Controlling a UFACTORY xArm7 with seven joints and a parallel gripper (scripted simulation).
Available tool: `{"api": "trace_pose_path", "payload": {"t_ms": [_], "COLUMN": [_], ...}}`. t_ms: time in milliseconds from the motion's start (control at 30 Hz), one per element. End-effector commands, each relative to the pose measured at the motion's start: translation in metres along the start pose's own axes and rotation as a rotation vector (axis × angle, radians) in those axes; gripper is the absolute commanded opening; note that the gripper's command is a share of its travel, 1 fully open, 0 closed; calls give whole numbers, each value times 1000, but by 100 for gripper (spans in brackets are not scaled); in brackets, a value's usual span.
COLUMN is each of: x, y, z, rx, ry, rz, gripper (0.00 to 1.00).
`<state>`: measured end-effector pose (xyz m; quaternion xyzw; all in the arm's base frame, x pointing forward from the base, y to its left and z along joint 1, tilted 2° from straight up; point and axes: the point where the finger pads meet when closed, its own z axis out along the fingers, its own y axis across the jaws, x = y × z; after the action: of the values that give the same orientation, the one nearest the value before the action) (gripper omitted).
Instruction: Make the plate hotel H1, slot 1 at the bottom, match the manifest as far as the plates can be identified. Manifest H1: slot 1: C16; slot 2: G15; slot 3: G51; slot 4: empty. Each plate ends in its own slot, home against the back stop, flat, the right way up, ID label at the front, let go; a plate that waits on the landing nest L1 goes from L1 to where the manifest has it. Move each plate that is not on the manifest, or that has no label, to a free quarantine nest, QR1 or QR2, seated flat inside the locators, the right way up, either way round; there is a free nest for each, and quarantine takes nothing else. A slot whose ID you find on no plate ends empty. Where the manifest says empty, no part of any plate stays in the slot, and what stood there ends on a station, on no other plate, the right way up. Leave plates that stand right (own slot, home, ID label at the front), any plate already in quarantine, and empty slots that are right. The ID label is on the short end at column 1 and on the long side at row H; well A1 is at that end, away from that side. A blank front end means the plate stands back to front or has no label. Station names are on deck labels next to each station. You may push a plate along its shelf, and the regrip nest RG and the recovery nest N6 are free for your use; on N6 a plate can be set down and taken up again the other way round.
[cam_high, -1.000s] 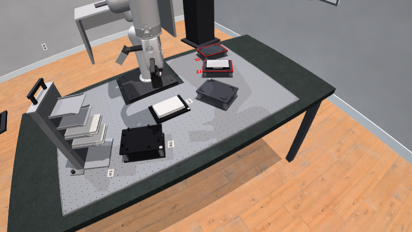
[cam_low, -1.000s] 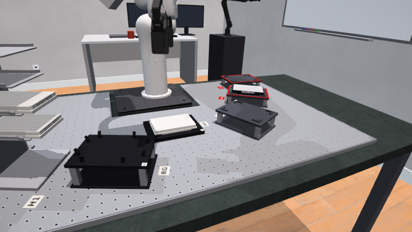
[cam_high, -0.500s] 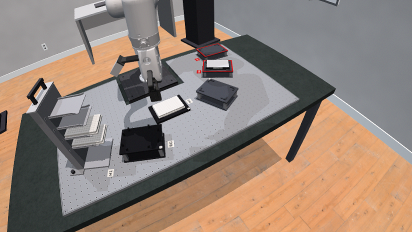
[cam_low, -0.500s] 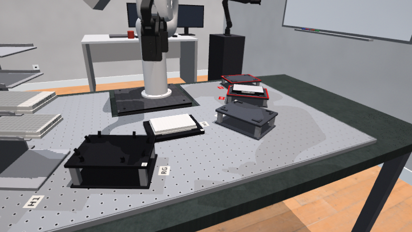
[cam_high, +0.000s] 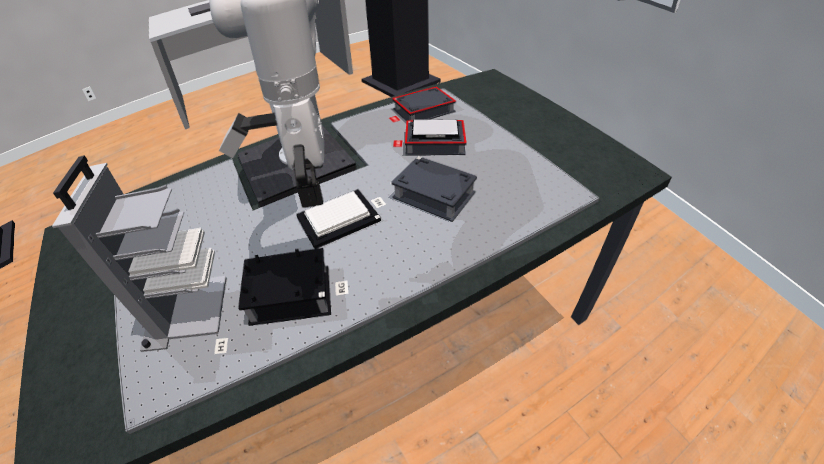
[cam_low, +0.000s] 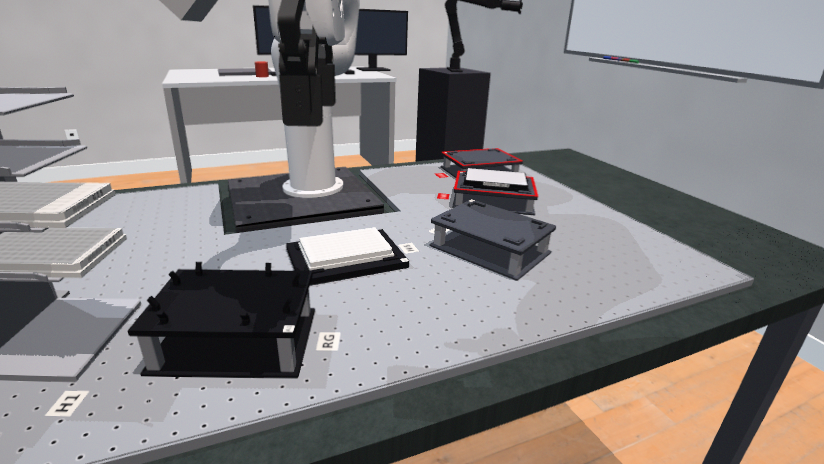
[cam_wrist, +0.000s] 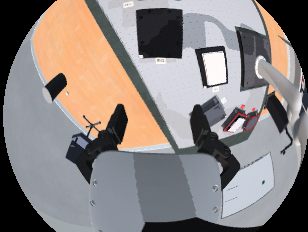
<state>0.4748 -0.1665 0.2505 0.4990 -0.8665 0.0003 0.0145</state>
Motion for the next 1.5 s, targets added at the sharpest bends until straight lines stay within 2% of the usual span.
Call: {"api": "trace_pose_path", "payload": {"t_ms": [0,1467], "x": [0,0], "y": [-1,-1], "z": [4,71], "rx": [3,3], "ry": [-1,-1], "rz": [0,0], "gripper": [100,100]}}
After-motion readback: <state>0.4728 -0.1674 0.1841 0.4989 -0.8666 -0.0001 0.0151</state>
